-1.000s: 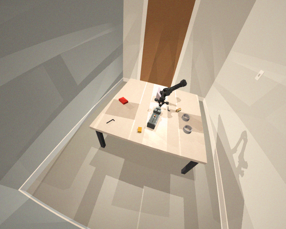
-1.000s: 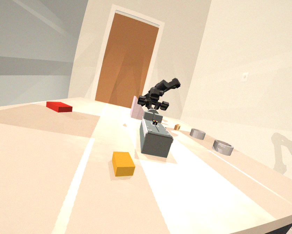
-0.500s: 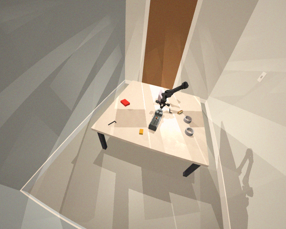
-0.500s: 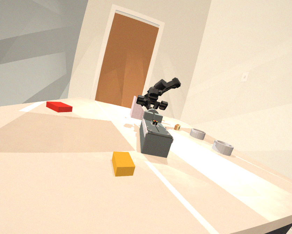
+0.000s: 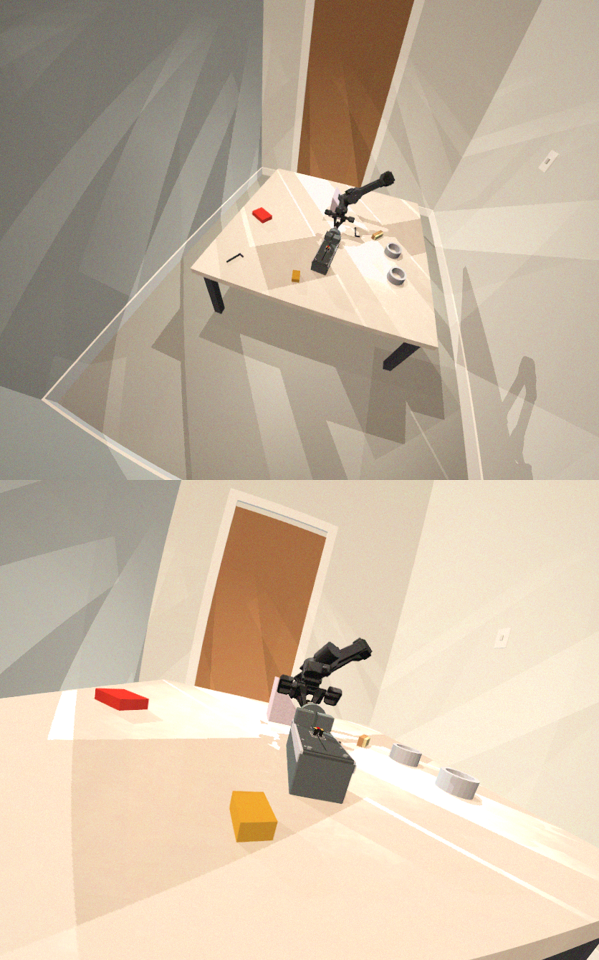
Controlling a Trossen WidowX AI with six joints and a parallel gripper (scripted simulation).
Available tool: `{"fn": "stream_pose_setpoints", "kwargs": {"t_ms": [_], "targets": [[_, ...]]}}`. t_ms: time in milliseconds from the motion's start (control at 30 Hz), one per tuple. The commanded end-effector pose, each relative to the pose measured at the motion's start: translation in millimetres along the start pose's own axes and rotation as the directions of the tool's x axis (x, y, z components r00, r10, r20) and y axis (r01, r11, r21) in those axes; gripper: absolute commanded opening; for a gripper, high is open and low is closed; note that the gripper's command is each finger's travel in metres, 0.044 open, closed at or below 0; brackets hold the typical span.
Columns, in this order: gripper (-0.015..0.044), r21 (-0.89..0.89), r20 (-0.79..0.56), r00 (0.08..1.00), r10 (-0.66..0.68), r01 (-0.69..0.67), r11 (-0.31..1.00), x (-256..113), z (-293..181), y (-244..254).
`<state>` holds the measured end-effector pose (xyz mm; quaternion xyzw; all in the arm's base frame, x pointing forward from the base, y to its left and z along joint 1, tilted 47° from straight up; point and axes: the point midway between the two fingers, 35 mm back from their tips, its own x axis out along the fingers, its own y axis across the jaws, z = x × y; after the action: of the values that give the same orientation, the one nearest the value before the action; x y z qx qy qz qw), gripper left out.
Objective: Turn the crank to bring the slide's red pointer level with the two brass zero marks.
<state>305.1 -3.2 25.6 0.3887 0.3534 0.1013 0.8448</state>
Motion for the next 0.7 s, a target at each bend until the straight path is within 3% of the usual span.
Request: {"fn": "stream_pose_setpoints", "kwargs": {"t_ms": [0,667], "targets": [[0.0000,0.012,0.000,1.000,-0.024,0.024,1.000,1.5,-1.9,-8.9],[0.0000,0.012,0.000,1.000,-0.024,0.024,1.000,12.2,-12.6,-21.3]]}}
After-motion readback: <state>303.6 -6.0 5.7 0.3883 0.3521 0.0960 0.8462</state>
